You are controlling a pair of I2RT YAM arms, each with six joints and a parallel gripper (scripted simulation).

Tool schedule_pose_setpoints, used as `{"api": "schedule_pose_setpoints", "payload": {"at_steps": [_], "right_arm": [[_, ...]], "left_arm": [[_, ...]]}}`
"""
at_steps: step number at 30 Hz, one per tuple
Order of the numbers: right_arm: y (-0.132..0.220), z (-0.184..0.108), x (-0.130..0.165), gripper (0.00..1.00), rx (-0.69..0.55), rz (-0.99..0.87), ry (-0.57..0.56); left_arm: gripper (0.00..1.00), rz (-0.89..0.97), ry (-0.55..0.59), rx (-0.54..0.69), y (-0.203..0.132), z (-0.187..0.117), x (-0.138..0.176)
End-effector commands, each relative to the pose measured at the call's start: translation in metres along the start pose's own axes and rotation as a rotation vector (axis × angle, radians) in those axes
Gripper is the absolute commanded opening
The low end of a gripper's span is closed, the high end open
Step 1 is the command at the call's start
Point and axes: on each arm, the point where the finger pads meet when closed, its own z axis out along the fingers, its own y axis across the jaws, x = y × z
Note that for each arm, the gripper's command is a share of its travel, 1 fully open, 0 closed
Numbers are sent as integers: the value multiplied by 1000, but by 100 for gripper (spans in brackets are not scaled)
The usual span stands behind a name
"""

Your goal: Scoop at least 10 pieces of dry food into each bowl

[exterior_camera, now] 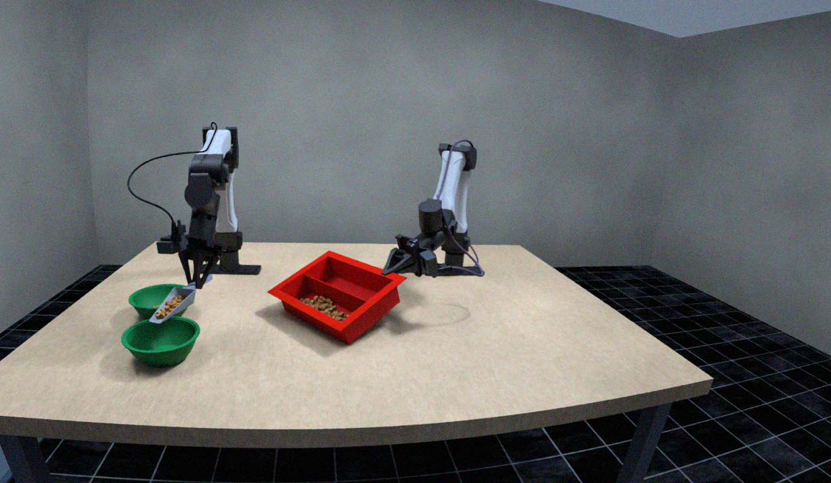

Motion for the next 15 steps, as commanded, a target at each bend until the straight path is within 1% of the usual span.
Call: {"api": "schedule_pose_setpoints", "payload": {"at_steps": [1,7,10,11,12,15], "right_arm": [[6,-7,-9,0,-16,66,7],[10,-12,-14,0,-26,151,32],[13,-12,-14,0,-28,160,38],[15,-19,-17,0,-40,175,31],[13,-12,-16,0,-28,190,49],[16,-15,-18,0,-35,227,60]], "left_arm": [[0,59,15,120,-48,-3,3],[0,59,15,120,-48,-3,3],[0,59,15,120,-48,-3,3],[0,59,15,120,-48,-3,3],[0,59,15,120,-48,-3,3],[0,59,15,120,-48,-3,3]]}}
